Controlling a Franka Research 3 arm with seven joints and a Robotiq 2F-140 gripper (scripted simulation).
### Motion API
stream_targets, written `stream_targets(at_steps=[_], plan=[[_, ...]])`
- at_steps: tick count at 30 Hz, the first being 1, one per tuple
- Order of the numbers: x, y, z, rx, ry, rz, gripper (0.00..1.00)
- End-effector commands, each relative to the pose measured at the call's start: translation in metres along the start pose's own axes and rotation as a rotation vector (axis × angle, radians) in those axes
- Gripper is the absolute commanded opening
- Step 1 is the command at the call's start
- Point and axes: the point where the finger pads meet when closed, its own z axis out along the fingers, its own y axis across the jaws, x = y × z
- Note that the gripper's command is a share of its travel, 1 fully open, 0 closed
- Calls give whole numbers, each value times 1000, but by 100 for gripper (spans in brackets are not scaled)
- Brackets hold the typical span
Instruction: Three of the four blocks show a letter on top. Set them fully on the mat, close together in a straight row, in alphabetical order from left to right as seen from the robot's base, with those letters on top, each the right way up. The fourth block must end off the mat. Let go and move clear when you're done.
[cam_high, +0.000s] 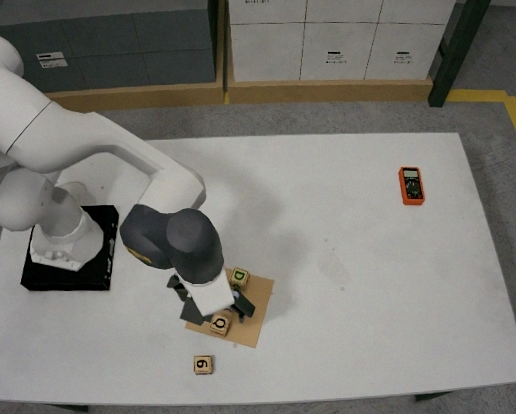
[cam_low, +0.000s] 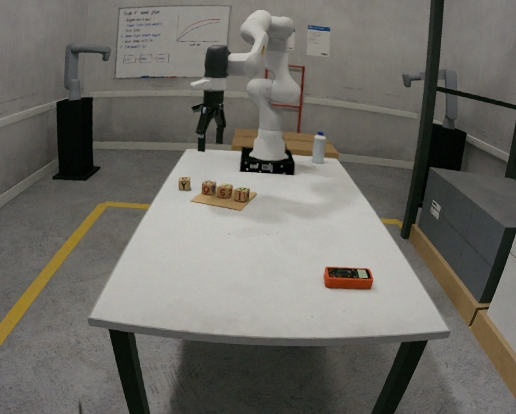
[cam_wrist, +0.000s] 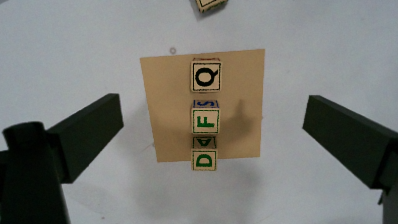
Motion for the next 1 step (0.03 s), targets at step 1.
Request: stream_targets(at_steps=[1], plan=[[0, -1, -2, 3, 2, 2, 100]])
